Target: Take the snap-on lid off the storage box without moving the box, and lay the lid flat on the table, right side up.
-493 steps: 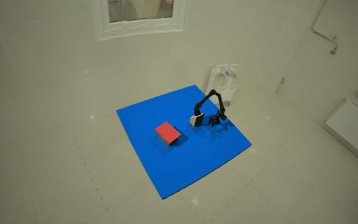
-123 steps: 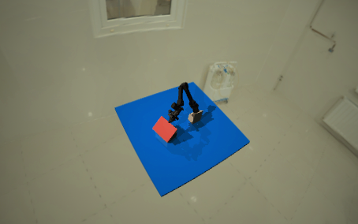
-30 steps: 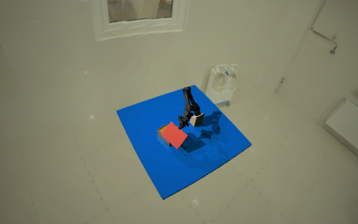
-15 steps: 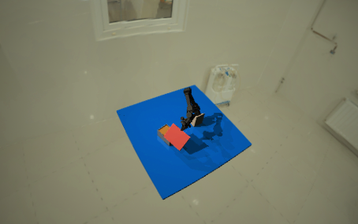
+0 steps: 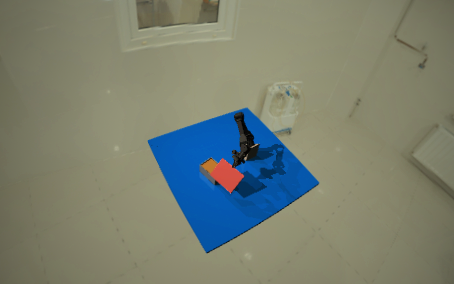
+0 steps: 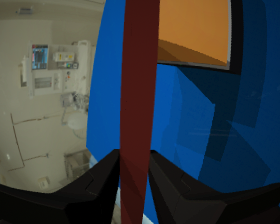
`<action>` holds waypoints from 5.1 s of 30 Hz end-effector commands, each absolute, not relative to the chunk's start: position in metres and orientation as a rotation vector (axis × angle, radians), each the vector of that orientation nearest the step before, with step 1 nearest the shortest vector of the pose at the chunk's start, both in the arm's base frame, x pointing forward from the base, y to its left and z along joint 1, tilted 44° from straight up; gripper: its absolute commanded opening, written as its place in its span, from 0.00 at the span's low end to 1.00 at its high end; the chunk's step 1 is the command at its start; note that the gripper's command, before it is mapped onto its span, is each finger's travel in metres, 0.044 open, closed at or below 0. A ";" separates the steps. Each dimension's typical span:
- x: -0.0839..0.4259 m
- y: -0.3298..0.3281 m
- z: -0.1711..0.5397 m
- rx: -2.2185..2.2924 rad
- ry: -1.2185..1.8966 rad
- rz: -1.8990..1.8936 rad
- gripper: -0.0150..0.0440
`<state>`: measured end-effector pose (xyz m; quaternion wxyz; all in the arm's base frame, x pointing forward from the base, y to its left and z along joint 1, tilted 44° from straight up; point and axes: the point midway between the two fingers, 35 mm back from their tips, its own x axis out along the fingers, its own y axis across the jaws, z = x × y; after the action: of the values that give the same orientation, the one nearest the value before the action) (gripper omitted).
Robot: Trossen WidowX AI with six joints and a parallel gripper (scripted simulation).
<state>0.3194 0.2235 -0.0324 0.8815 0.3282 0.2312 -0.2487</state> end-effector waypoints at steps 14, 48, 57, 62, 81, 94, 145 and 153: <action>0.308 0.250 -0.050 0.699 0.472 -0.509 0.25; 0.283 0.297 -0.094 0.704 0.474 -0.508 0.25; 0.279 0.304 -0.100 0.705 0.475 -0.508 0.25; 0.279 0.304 -0.101 0.705 0.475 -0.508 0.25; 0.278 0.288 -0.117 0.704 0.474 -0.508 0.25; 0.278 0.281 -0.124 0.704 0.474 -0.508 0.25; 0.281 0.253 -0.154 0.703 0.473 -0.508 0.25; 0.281 0.248 -0.159 0.703 0.473 -0.508 0.25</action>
<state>0.2807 0.2480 -0.1580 0.8805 0.3359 0.2260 -0.2466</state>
